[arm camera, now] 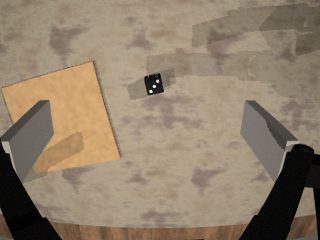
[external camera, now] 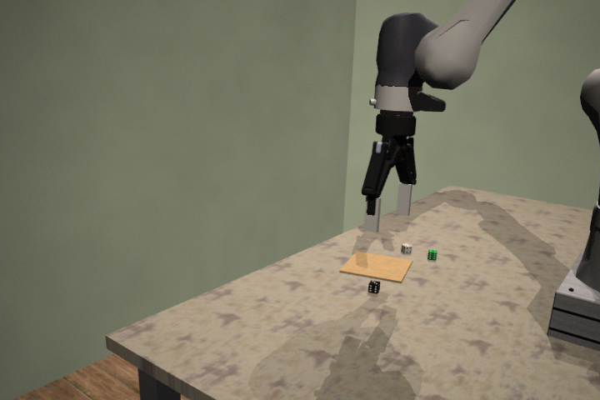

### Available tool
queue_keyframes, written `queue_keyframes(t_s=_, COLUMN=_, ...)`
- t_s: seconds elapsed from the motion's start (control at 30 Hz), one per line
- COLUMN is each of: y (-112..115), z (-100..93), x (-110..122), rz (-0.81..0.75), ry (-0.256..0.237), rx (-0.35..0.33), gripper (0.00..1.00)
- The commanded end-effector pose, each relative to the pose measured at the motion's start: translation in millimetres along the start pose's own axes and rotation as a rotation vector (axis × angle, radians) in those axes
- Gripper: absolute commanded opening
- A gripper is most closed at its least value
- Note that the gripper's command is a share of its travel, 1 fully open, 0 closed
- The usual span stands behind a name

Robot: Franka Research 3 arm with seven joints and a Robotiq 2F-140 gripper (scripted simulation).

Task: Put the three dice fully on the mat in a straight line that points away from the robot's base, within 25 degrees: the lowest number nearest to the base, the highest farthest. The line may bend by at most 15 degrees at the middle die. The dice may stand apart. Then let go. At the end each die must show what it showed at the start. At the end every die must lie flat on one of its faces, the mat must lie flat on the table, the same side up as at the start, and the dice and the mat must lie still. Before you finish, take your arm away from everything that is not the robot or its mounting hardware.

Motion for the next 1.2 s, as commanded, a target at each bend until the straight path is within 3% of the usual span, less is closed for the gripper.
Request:
queue_keyframes(t_s=0.0, y=1, z=0.3, x=1, rz=-0.027, ry=0.002, rx=0.001, gripper=1.0)
queue_keyframes(t_s=0.53, y=3, z=2.1, x=3, rz=-0.076, ry=0.002, rx=0.002, gripper=1.0)
queue_keyframes(t_s=0.67, y=10, z=7.5, x=11, rz=-0.231, ry=0.002, rx=0.0, gripper=1.0)
queue_keyframes(t_s=1.17, y=10, z=7.6, x=11, rz=-0.234, ry=0.001, rx=0.0, gripper=1.0)
Point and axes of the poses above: the point where the finger pads meet when closed, its own z axis out along the fingers, its own x axis across the jaws, y = z × x, the point moved 2 cm from there along -z, back along the fingers, and after that the axes turned 11 degrees about z, right-handed, at the moved point
